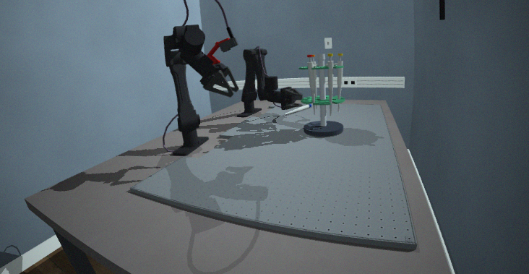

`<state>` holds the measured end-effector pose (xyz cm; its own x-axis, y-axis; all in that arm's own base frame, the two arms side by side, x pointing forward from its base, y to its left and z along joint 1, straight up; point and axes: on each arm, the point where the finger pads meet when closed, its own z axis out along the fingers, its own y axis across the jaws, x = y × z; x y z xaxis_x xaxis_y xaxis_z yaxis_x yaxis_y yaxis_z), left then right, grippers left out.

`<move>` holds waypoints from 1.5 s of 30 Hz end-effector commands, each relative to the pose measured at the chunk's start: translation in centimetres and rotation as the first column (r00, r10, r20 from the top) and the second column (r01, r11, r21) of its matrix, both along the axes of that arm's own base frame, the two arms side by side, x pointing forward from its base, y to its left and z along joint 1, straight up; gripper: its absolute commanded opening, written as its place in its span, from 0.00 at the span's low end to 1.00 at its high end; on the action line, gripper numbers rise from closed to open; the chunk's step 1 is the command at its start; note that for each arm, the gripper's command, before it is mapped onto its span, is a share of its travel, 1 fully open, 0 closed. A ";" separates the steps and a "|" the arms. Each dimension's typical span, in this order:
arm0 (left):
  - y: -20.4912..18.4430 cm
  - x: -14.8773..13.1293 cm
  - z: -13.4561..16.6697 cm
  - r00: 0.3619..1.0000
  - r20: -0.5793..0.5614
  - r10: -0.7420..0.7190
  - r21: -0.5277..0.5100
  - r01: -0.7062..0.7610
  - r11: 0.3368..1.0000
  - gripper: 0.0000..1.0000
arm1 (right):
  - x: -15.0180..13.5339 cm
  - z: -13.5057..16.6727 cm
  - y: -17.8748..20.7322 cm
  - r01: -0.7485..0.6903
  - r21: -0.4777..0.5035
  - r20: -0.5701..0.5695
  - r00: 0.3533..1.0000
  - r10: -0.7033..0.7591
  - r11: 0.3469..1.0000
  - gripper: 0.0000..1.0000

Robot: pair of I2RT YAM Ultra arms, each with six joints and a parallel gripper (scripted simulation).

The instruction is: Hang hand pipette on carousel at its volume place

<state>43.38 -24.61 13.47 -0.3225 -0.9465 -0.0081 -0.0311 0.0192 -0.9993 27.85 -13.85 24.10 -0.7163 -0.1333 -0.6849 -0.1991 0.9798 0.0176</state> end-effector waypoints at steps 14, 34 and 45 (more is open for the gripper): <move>1.1 -4.1 2.2 0.999 0.051 0.001 -0.028 0.000 1.000 0.49 | 0.5 1.2 -0.4 -0.005 -0.018 0.042 0.999 0.005 1.000 1.00; 7.6 -5.6 4.9 0.994 0.022 -0.109 0.278 0.099 0.955 1.00 | 0.5 1.2 -0.4 -0.005 -0.018 0.042 0.999 0.005 1.000 1.00; 13.8 -7.5 6.6 0.986 0.002 -0.169 0.517 0.144 0.844 1.00 | 0.5 1.2 -0.4 -0.005 -0.018 0.042 0.999 0.005 1.000 1.00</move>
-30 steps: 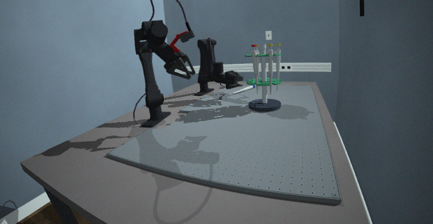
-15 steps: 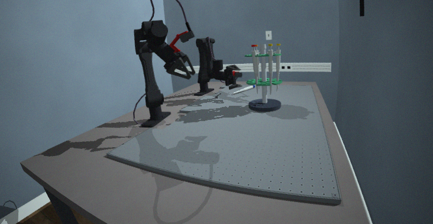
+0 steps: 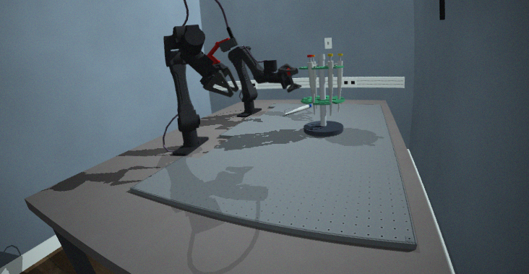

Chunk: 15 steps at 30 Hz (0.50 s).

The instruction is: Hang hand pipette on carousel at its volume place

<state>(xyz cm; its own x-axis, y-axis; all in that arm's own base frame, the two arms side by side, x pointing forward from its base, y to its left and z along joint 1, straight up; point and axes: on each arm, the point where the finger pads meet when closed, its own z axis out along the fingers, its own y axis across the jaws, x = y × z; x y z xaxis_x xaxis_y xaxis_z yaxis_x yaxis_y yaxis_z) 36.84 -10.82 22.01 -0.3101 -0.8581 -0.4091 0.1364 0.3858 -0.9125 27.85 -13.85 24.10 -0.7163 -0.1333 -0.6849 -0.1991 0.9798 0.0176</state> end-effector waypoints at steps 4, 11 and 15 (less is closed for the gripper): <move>2.8 -1.8 -1.2 0.981 -0.168 -0.098 0.285 0.144 0.948 1.00 | 0.5 1.2 -0.4 -0.005 -0.018 0.042 0.999 0.005 1.000 1.00; 7.6 -3.0 -1.0 0.974 -0.208 -0.085 0.452 0.173 0.875 1.00 | 0.5 1.2 -0.4 -0.005 -0.018 0.042 0.999 0.005 1.000 1.00; 9.6 -3.6 -0.5 0.971 -0.226 -0.077 0.524 0.188 0.831 1.00 | 0.5 1.2 -0.4 -0.005 -0.018 0.042 0.999 0.005 1.000 1.00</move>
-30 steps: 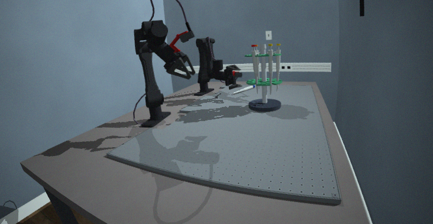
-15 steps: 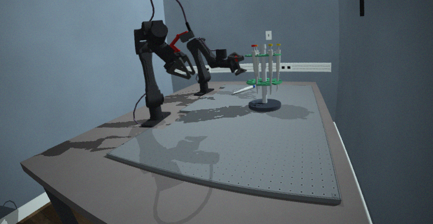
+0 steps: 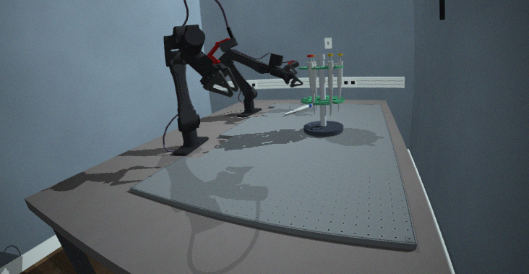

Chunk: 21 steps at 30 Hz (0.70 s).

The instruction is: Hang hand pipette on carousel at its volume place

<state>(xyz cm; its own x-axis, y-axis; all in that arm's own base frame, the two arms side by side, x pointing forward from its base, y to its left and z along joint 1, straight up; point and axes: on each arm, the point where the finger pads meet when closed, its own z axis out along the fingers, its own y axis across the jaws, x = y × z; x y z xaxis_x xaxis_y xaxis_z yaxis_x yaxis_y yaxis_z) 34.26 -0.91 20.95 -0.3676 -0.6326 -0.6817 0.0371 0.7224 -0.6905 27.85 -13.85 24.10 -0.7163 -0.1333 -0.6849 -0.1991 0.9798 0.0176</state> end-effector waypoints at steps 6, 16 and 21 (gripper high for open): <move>3.2 -2.0 1.6 0.973 -0.176 -0.148 0.313 0.198 0.929 1.00 | 0.5 1.2 -0.4 -0.005 -0.018 0.042 0.999 0.005 1.000 1.00; 10.3 -4.0 3.3 0.965 -0.234 -0.123 0.589 0.241 0.771 1.00 | 0.5 1.2 -0.4 -0.005 -0.018 0.042 0.999 0.005 1.000 1.00; 12.3 -4.7 3.8 0.937 -0.317 -0.149 0.642 0.327 0.694 1.00 | 0.5 1.2 -0.4 -0.005 -0.018 0.042 0.999 0.005 1.000 1.00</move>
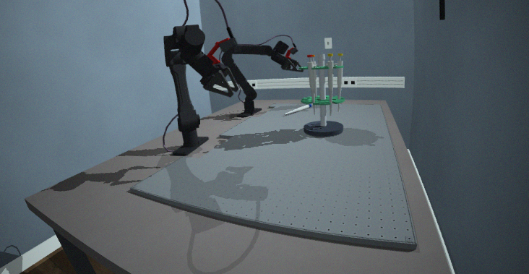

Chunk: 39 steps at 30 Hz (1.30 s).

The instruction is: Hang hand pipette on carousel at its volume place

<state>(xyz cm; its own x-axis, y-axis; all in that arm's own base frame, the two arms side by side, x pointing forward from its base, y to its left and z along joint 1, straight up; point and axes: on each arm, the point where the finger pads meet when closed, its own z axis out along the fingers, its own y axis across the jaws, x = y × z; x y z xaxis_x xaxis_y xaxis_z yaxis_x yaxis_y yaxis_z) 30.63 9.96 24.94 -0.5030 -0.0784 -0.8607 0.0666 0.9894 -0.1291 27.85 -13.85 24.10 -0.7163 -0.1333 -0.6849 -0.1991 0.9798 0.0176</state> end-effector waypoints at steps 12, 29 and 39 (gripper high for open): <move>2.8 -1.6 0.3 0.952 -0.247 -0.180 0.150 0.221 0.964 1.00 | 0.5 1.2 -0.4 -0.005 -0.018 0.042 0.999 0.005 1.000 1.00; -4.7 -0.1 -1.9 0.991 -0.123 -0.045 -0.106 0.032 0.994 0.49 | 0.5 1.2 -0.4 -0.005 -0.018 0.042 0.999 0.005 1.000 1.00; -7.4 0.5 -2.7 0.996 -0.085 0.004 -0.235 -0.024 0.972 0.49 | 0.5 1.2 -0.4 -0.005 -0.018 0.042 0.999 0.005 1.000 1.00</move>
